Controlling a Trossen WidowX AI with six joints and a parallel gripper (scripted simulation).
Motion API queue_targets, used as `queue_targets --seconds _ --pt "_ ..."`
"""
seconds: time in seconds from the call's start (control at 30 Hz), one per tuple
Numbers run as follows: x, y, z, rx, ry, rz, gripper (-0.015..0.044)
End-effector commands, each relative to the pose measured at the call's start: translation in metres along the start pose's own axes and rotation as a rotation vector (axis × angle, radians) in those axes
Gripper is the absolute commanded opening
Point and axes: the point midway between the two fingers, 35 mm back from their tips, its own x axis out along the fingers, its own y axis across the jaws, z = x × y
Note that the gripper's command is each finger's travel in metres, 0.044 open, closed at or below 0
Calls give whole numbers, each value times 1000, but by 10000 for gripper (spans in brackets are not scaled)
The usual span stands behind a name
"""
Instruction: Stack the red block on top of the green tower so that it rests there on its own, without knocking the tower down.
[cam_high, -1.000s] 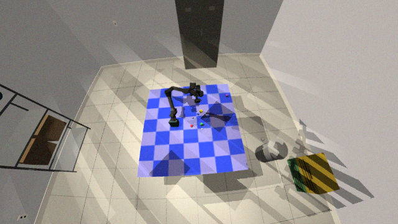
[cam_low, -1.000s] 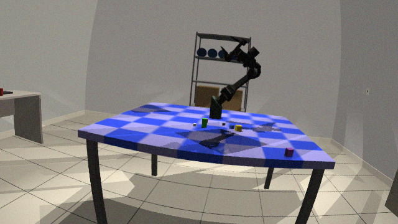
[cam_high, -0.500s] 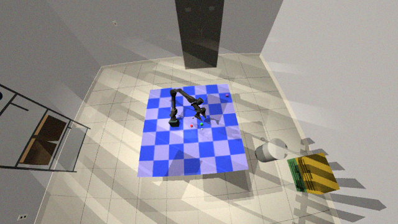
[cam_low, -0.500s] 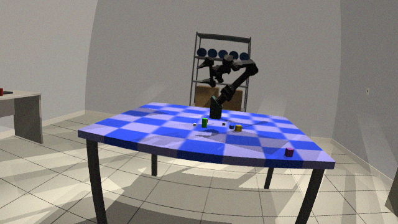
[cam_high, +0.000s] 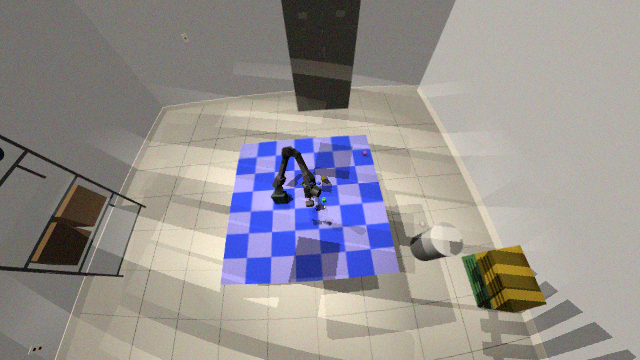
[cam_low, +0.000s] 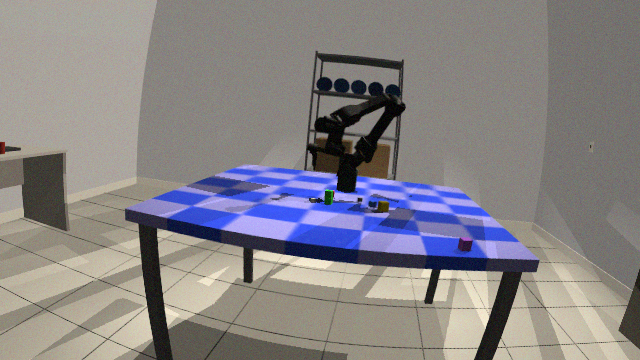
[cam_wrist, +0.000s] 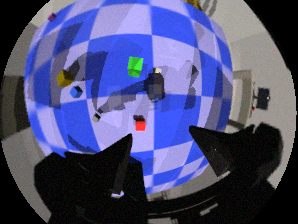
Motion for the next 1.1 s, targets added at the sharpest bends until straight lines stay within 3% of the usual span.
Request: queue_targets --seconds 0.0,0.4,0.67,1.07 --pt "10 21 -16 168 9 175 440" --pt "10 24 -16 168 9 175 440" --pt "48 32 -18 168 9 177 440" --pt "56 34 -17 168 9 177 440"
